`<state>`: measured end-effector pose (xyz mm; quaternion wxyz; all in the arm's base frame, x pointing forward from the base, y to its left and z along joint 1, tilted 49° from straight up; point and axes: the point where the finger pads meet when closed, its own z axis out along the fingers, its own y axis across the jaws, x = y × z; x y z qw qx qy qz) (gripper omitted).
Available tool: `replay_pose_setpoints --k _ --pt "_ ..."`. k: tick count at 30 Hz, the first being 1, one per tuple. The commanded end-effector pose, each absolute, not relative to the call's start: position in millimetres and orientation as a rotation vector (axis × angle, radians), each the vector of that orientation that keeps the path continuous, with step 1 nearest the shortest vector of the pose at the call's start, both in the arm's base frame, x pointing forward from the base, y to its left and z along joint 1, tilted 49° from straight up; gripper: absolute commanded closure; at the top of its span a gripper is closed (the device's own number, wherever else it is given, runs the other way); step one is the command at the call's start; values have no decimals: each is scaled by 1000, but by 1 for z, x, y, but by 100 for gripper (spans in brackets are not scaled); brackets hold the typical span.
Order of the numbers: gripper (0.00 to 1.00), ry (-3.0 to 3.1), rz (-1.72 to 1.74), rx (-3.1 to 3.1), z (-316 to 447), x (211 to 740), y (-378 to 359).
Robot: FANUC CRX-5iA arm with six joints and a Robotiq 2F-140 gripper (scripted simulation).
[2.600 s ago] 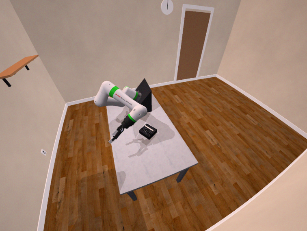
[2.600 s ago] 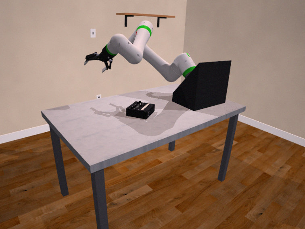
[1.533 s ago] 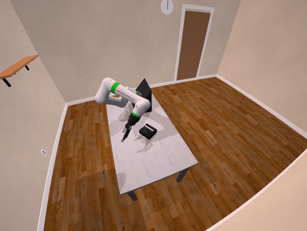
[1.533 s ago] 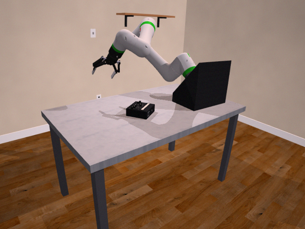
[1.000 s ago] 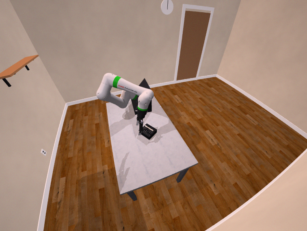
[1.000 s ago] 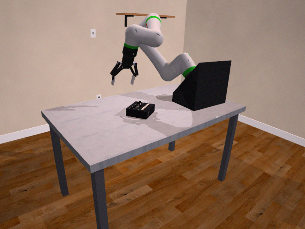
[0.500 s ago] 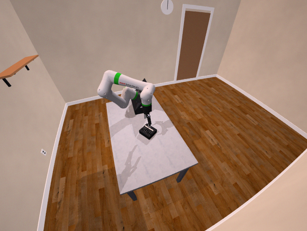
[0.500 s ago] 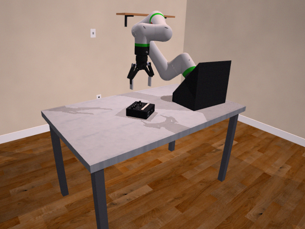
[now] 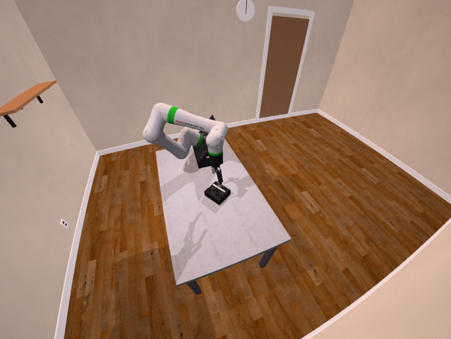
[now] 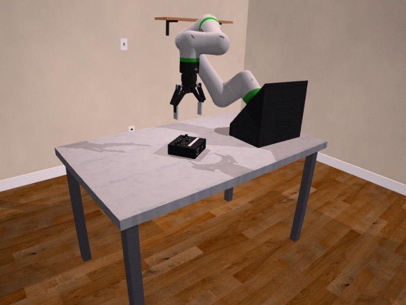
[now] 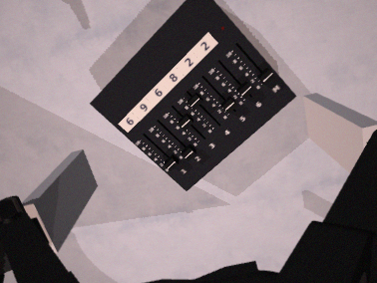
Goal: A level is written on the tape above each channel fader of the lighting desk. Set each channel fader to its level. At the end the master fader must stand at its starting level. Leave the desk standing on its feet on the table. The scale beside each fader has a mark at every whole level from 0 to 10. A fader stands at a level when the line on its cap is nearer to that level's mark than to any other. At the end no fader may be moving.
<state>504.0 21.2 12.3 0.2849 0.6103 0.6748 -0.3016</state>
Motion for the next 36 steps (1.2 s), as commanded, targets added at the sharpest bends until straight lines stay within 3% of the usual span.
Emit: replay_pose_setpoints --k 1,15,36 --pt "0 1950 -871 1511 16 507 17" --pt "0 2470 -1099 902 31 519 0" --pt "0 2470 -1099 902 31 519 0"
